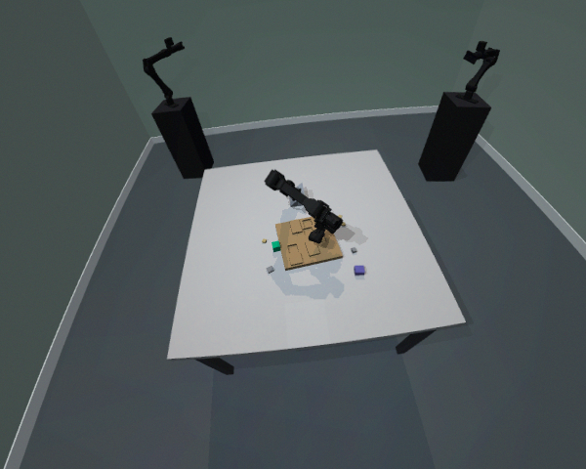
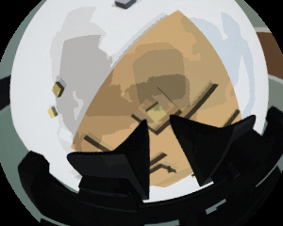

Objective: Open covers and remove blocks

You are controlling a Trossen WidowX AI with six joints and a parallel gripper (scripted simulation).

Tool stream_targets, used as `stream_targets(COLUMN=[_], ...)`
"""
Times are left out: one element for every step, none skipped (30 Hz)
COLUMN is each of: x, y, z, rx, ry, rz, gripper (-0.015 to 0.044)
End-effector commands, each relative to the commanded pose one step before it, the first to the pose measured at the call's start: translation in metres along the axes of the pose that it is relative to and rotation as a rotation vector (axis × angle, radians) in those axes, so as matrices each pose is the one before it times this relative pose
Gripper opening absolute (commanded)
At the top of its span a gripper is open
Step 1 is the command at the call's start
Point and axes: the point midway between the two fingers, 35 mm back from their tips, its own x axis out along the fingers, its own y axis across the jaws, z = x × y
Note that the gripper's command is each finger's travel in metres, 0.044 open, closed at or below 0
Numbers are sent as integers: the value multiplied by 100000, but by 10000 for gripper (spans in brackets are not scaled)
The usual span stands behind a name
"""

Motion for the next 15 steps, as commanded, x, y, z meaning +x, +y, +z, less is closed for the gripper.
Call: stream_targets(x=[-1433,-279,-279,-280,-280,-281,-281,-282,-282,-281,-227,-136,-45,0,0], y=[-222,-4,-3,-1,1,3,5,7,10,12,12,8,3,0,0], z=[130,5,2,0,-2,-4,-6,-8,-9,-11,-9,-6,-2,0,0], rx=[-13893,-3334,-3334,-3334,-3334,-3334,-3334,-3334,-3333,-3321,-2677,-1606,-535,0,0], ry=[-877,-13,-12,-10,-9,-8,-7,-5,-4,-3,-1,0,0,0,0], rz=[53,12,11,11,10,10,10,10,9,9,8,5,2,0,0], gripper=[144,144,144,144,144,144,144,144,144,144,144,144,144,144,144])
